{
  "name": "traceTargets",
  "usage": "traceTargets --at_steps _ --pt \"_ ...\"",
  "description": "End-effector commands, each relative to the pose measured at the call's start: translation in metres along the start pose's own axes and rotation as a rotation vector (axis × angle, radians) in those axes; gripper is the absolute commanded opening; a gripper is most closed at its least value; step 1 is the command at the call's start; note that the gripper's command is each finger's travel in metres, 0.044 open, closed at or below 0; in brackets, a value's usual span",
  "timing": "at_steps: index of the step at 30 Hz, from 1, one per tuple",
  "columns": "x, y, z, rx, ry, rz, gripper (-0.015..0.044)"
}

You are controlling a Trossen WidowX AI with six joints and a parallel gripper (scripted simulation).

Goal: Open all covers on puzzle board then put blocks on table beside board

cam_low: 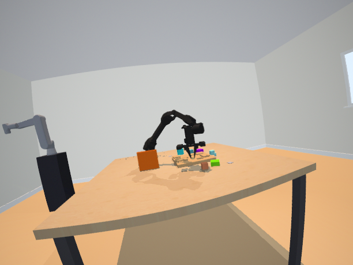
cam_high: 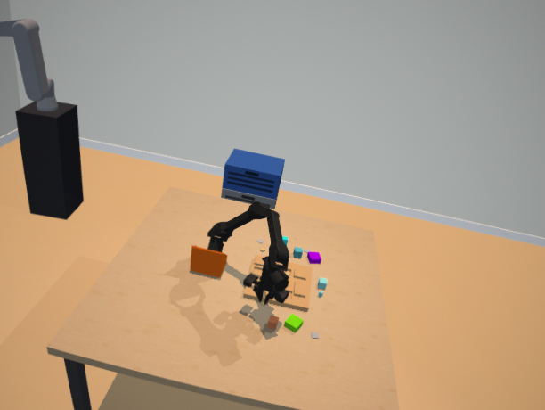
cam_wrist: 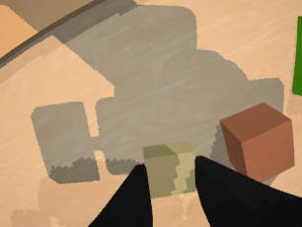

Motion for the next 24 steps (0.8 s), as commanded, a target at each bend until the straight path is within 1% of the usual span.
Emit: traceTargets --at_steps 1,24 --pt "0.0 -0.013 0.002 -0.013 -0.008 -0.008 0.008" --pt "-0.001 -0.05 0.004 -0.014 -0.008 -0.01 0.008"
Point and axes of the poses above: the point midway between the two fingers, 35 mm back from their tips, its own y axis back along the fingers, its own z axis across the jaws, x = y × z, the point moved 6 cm from there along y, back along the fingers, and after that the axes turned 10 degrees about -y, right-handed, at the moved point
